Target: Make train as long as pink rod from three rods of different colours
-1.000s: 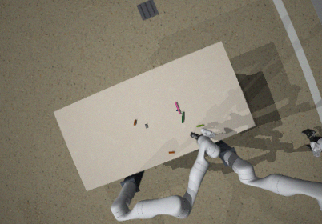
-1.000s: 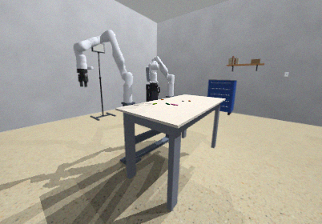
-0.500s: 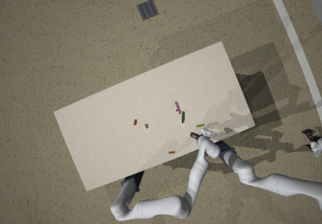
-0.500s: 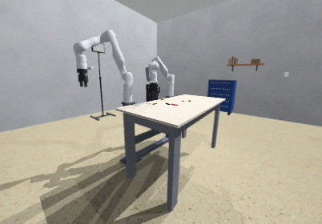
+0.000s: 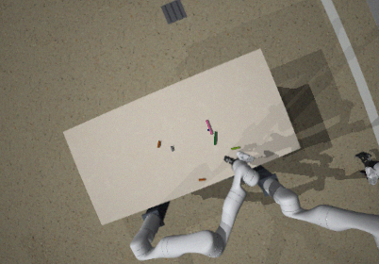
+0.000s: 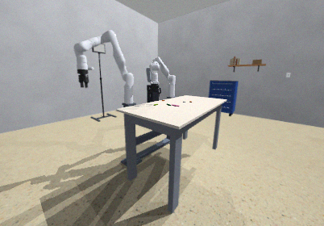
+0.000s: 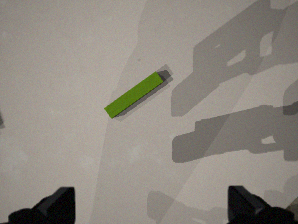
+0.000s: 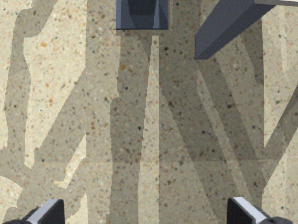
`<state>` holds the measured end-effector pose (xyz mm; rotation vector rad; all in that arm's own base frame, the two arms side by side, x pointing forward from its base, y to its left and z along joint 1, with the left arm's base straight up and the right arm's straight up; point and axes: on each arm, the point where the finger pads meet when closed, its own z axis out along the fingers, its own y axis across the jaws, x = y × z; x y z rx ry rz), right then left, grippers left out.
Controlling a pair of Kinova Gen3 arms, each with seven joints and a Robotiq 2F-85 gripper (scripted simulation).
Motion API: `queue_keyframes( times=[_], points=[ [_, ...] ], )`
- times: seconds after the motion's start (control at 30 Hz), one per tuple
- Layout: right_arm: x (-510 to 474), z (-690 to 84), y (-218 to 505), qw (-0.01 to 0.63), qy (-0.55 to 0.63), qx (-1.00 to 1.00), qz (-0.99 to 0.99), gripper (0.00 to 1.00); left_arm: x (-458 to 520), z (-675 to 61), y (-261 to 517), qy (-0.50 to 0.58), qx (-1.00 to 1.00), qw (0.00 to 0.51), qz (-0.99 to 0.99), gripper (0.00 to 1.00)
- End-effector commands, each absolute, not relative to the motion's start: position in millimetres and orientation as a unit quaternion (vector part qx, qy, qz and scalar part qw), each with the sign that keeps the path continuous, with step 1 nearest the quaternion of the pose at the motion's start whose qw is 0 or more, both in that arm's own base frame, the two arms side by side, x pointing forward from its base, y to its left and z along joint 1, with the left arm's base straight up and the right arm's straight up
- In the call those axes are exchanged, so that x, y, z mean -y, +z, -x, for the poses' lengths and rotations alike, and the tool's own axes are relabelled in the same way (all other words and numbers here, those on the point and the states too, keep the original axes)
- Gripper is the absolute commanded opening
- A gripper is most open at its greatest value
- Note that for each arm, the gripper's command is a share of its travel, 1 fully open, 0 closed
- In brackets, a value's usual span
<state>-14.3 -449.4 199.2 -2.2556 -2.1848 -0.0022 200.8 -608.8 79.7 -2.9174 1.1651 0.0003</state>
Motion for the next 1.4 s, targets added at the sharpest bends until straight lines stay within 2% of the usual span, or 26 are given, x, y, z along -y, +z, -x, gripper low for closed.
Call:
queue_keyframes(
  times=[0.0,1.37],
  points=[
    [449.8,14.3,200.0,0.0,0.0,0.696,0.718,1.0,609.5,-201.0,81.3,-0.001,-0.371,-0.001,0.929,1.0],
    [449.8,14.3,200.0,0.0,0.0,0.696,0.718,1.0,608.4,-201.5,80.0,0.002,-0.408,0.001,0.913,1.0]
  ],
)
